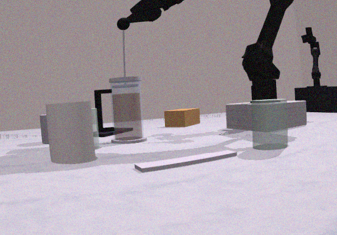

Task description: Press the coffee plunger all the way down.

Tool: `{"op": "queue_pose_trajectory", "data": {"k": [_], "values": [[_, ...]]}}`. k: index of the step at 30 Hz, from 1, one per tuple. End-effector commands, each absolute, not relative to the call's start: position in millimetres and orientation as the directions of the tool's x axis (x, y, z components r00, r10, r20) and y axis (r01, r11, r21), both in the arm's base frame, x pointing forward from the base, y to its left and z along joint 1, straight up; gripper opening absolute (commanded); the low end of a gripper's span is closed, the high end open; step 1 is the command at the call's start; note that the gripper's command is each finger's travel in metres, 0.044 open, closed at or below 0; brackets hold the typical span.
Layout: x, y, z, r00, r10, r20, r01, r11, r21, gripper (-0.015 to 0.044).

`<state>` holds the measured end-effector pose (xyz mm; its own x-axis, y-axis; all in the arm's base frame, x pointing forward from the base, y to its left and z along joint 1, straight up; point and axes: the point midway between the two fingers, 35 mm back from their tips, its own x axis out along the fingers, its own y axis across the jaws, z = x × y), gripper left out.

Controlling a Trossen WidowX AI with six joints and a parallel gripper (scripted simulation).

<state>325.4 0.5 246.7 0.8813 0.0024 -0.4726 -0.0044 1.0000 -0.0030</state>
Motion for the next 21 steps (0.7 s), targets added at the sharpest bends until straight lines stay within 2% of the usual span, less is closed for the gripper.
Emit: {"op": "queue_pose_trajectory", "data": {"k": [1, 12, 21], "values": [[331, 0, 240, 0.877, -0.001, -0.480, 0.001, 1.000, -0.001, 0.0440], [343, 0, 232, 0.878, -0.001, -0.479, 0.000, 1.000, -0.001, 0.0440], [343, 0, 232, 0.878, -0.001, -0.479, 0.000, 1.000, -0.001, 0.0204]]}}
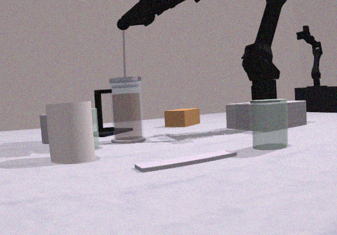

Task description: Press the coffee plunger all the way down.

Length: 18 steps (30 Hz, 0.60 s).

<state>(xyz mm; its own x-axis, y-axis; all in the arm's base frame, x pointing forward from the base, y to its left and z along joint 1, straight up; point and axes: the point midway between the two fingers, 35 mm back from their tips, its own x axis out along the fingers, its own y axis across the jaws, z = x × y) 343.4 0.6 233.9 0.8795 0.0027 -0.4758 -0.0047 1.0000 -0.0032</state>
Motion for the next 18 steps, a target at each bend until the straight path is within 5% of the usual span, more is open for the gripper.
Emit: {"op": "queue_pose_trajectory", "data": {"k": [1, 4, 18], "values": [[343.4, 0.2, 231.7, 0.878, -0.001, -0.479, 0.000, 1.000, -0.001, 0.0177], [343.4, 0.2, 231.7, 0.878, -0.001, -0.479, 0.000, 1.000, -0.001, 0.0121], [344.9, 0.2, 226.3, 0.878, -0.001, -0.479, 0.000, 1.000, -0.001, 0.0121]]}}
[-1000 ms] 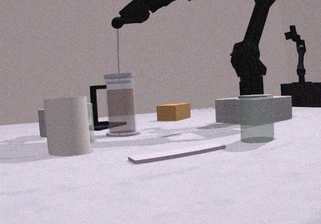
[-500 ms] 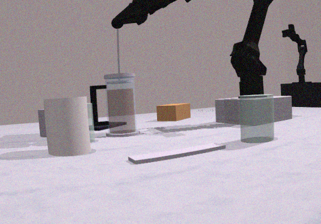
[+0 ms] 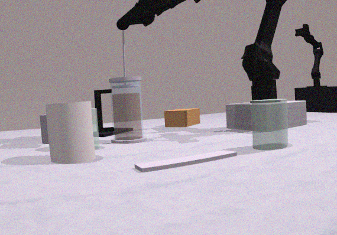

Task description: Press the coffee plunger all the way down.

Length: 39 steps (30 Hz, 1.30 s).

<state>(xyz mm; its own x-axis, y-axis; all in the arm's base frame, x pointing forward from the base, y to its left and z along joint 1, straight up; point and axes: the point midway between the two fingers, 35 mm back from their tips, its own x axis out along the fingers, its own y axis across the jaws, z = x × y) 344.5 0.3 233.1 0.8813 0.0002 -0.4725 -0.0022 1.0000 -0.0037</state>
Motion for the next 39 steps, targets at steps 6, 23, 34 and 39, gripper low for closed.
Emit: {"op": "queue_pose_trajectory", "data": {"k": [6, 23, 34, 39], "values": [[347, 0, 217, 0.878, -0.001, -0.479, 0.000, 1.000, -0.001, 0.0121], [353, 0, 189, 0.878, -0.001, -0.479, 0.000, 1.000, -0.001, 0.0121], [356, 0, 171, 0.878, -0.001, -0.479, 0.000, 1.000, -0.001, 0.0121], [357, 0, 163, 0.878, -0.001, -0.479, 0.000, 1.000, -0.001, 0.0121]]}}
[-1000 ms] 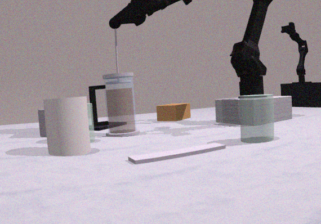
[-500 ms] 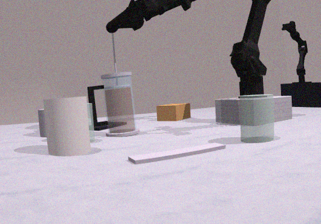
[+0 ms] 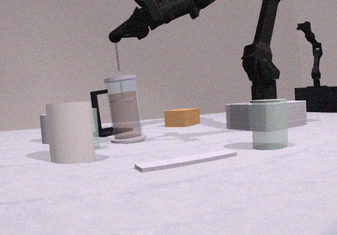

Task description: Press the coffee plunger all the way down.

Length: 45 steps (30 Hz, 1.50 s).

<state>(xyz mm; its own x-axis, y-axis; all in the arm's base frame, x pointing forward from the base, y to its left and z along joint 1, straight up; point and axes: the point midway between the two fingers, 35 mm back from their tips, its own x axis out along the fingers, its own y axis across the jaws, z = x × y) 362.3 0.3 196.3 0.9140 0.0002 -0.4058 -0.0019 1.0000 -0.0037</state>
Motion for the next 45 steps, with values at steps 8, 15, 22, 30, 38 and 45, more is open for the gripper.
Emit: {"op": "queue_pose_trajectory", "data": {"k": [8, 15, 22, 30, 38, 45], "values": [[359, 0, 150, 0.878, -0.001, -0.479, 0.000, 1.000, -0.001, 0.0121], [362, 0, 139, 0.878, -0.001, -0.478, 0.000, 1.000, -0.001, 0.0121], [367, 0, 129, 0.878, -0.001, -0.478, 0.000, 1.000, -0.001, 0.0121], [374, 0, 129, 0.879, -0.001, -0.478, 0.000, 1.000, -0.001, 0.0121], [377, 0, 130, 0.879, -0.001, -0.477, 0.000, 1.000, -0.001, 0.0121], [378, 0, 131, 0.879, -0.001, -0.477, 0.000, 1.000, -0.001, 0.0121]]}}
